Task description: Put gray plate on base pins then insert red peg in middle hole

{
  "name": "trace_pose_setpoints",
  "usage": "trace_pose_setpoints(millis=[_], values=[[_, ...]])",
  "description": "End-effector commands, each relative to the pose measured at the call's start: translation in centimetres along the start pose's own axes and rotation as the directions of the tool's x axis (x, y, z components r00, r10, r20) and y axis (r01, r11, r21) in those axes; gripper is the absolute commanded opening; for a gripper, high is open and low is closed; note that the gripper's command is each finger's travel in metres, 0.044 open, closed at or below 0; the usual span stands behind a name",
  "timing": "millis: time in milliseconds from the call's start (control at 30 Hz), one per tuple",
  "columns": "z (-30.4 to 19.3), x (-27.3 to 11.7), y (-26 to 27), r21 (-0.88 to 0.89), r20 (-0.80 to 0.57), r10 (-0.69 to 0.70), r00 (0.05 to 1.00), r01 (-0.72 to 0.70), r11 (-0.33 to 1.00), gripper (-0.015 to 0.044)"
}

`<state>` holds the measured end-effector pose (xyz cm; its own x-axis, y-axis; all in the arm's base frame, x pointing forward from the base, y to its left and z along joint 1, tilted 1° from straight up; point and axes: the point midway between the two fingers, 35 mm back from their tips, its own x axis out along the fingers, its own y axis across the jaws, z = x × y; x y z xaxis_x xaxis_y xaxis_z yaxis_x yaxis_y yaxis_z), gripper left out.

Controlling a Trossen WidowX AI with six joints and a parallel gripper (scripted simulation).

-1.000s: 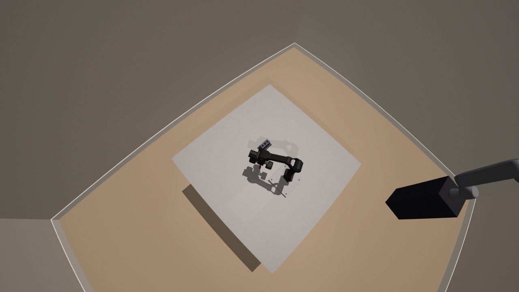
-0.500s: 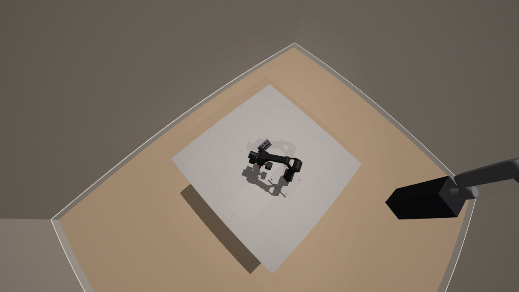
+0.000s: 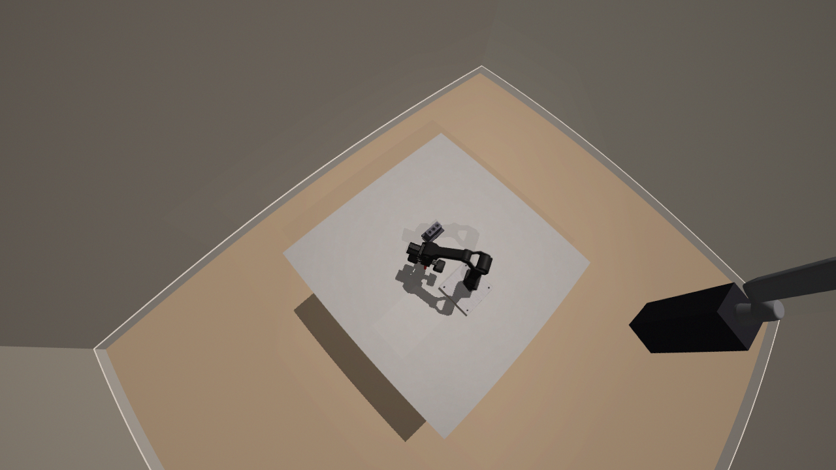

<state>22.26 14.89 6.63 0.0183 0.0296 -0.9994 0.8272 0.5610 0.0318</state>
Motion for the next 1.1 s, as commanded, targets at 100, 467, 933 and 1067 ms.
trace_pose_setpoints(millis=[100,467,933,1067], values=[[-0.1,0.7,-0.3,0.001,-0.004,-0.009,1.000,0.009,1.000,0.0387],[-0.1,0.7,-0.3,0.001,-0.004,-0.009,1.000,0.009,1.000,0.0099],[-0.1,0.2,-0.1,0.001,-0.004,-0.009,1.000,0.009,1.000,0.0000],[0.0,-1.0,0.1,0.001,-0.004,-0.009,1.000,0.009,1.000,0.0000]])
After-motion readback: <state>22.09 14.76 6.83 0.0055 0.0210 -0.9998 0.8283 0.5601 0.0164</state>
